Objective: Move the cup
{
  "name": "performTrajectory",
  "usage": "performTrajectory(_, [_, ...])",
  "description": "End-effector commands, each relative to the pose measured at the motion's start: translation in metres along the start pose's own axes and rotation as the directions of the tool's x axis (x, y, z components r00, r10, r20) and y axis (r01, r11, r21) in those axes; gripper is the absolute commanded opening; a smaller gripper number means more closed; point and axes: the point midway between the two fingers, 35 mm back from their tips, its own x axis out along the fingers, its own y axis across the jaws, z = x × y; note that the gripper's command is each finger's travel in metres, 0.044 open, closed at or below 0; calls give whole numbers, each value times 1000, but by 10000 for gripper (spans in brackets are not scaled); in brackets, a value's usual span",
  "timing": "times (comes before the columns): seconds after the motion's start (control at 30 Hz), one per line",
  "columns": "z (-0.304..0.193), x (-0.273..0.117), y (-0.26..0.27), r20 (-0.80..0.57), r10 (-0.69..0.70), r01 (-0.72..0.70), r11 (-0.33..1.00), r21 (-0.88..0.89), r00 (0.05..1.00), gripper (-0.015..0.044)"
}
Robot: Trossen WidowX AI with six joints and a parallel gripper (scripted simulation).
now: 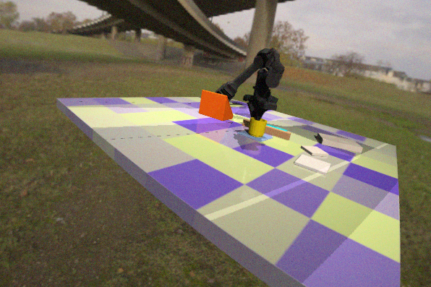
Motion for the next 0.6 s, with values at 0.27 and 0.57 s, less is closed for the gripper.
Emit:
performTrajectory(0.27, [0,20,4,6,7,-7,1000,6,1000,167])
performTrajectory(0.57, [0,18,2,1,4,-4,1000,0,1000,153])
